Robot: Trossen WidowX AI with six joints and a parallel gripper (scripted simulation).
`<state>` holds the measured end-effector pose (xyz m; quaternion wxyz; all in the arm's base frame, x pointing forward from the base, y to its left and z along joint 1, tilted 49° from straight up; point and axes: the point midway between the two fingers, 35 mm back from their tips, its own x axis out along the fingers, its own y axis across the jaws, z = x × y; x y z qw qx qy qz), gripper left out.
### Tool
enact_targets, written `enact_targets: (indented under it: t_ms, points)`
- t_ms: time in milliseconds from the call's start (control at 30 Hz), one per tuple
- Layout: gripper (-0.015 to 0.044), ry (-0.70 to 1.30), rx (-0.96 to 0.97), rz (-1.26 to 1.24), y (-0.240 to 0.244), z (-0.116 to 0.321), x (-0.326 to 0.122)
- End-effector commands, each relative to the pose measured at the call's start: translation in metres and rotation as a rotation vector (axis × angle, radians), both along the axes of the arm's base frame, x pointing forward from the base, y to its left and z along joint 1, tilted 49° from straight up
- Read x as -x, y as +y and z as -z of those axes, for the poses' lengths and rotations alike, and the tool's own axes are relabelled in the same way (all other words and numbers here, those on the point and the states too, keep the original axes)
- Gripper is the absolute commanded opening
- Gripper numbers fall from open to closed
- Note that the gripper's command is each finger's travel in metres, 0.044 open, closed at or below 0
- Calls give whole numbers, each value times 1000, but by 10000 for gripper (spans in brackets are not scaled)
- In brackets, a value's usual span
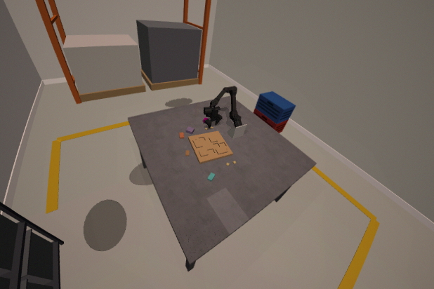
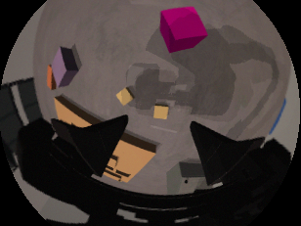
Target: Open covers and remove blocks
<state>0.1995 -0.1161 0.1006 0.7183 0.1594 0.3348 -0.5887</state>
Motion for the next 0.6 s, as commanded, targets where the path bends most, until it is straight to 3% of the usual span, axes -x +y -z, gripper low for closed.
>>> enact_targets:
  t_ms: [0,567]
  points:
    - [440,-4,-1,2,10,-9,0]
    - [440,-11,12,-10,41,-39,4]
